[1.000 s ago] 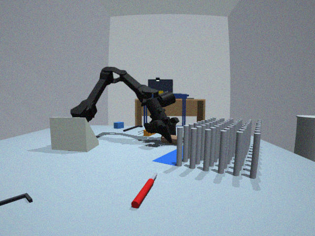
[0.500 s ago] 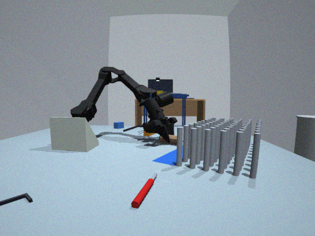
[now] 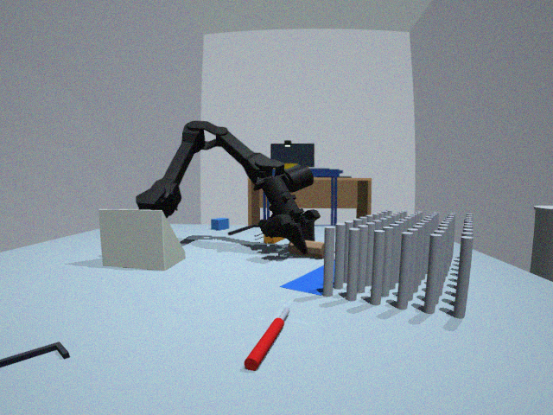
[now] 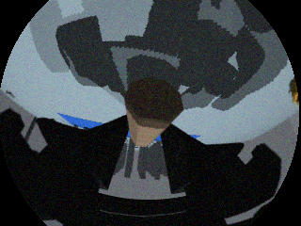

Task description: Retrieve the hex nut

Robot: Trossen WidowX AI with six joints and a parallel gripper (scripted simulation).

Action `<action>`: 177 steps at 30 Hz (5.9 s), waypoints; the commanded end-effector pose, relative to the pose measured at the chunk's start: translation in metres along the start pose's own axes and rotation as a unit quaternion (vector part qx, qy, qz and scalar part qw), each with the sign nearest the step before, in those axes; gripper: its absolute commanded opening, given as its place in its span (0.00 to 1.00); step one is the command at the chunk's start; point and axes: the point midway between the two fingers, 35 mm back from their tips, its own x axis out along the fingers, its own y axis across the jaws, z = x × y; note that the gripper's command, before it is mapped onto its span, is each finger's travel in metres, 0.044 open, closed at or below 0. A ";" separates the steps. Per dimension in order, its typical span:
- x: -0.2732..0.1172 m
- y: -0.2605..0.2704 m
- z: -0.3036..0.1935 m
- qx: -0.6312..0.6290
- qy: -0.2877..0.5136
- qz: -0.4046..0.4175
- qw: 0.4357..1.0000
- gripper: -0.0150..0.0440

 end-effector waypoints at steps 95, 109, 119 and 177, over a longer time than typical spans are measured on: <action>-0.035 0.000 0.052 0.004 0.000 0.002 1.000 0.25; -0.040 0.000 0.059 0.004 0.000 0.002 1.000 0.25; -0.044 0.000 0.055 0.004 0.000 0.002 1.000 0.25; -0.171 -0.003 0.004 0.004 -0.002 0.009 1.000 0.25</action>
